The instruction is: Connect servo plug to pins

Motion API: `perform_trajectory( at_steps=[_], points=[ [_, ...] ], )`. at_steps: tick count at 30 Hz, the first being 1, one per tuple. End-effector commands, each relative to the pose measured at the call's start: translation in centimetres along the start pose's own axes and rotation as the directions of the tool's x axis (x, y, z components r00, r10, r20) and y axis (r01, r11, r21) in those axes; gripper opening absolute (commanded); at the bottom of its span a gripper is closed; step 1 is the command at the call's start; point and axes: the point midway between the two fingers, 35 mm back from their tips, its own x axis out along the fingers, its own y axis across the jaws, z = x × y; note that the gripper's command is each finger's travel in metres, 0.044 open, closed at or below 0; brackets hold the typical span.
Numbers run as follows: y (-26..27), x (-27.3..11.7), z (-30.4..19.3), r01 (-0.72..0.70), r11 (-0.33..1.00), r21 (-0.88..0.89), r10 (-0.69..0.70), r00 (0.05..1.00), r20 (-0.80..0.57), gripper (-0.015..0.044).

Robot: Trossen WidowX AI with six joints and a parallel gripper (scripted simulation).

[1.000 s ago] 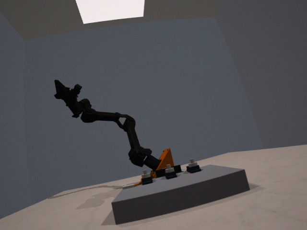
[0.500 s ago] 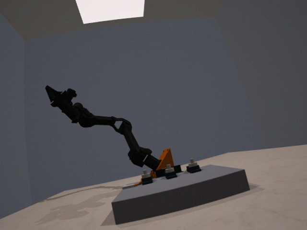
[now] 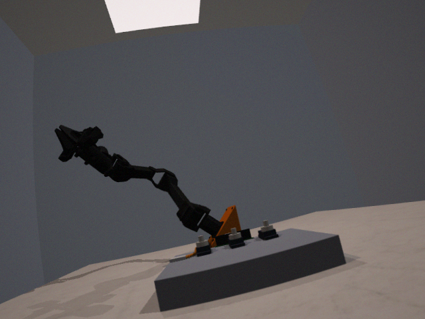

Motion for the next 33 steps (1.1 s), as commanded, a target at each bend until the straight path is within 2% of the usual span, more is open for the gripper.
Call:
perform_trajectory(
  at_steps=[1,18,33],
  points=[
    [2.0,-0.1,-2.0,-0.034,0.993,0.114,0.041,0.998,-0.056,0.0115],
    [12.7,-2.3,-8.7,-0.103,0.815,0.570,0.297,0.919,-0.258,0.0115],
    [24.0,-8.2,-12.0,0.000,0.556,0.831,0.574,0.724,-0.383,0.0115]
  ],
)
